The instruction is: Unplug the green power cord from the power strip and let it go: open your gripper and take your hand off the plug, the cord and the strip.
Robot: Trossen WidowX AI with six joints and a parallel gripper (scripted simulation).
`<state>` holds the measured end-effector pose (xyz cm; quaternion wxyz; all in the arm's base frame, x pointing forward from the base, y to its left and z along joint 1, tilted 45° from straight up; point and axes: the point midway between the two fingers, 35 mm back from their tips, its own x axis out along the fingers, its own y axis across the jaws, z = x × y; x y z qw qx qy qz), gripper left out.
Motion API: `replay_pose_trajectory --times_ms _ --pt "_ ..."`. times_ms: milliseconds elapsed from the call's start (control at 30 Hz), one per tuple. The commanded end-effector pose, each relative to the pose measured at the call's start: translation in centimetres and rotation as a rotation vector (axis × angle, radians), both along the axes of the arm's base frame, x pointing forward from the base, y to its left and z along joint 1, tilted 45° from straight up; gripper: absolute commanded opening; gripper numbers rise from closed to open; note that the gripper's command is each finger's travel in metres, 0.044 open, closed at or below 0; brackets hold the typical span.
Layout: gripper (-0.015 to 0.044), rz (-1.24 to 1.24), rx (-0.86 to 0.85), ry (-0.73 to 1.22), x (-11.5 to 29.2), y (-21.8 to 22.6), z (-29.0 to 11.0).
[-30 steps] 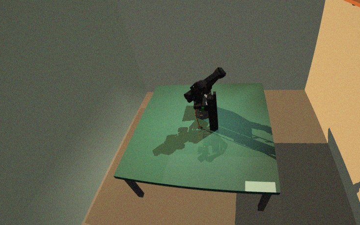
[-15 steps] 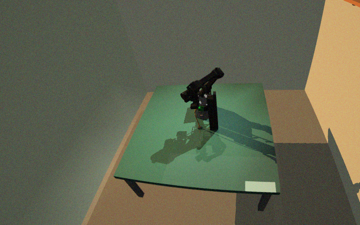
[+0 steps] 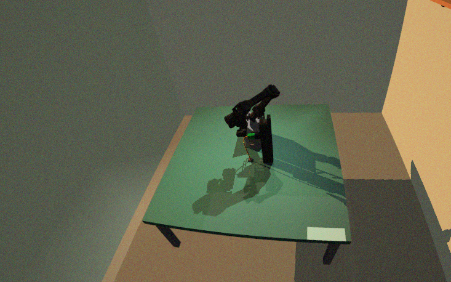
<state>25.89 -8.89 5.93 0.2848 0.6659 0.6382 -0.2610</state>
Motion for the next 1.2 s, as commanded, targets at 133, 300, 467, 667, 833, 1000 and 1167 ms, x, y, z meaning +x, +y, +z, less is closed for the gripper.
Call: replay_pose_trajectory --times_ms 133,300,467,667,833,1000,1167 --pt "0.0160 -0.008 0.003 0.004 0.0 0.0 0.2" --pt "0.0160 -0.027 -0.006 0.013 -0.1 -0.6 0.7" --pt "0.0160 -0.027 -0.006 0.013 -0.1 -0.3 1.0" --pt "0.0160 -0.028 -0.006 0.014 0.0 0.3 1.6" --pt "0.0160 -0.028 -0.005 0.014 -0.1 0.9 2.2" --pt "0.0160 -0.027 -0.005 0.014 -0.1 1.5 2.7" --pt "0.0160 -0.027 -0.004 0.014 -0.1 1.9 3.1"
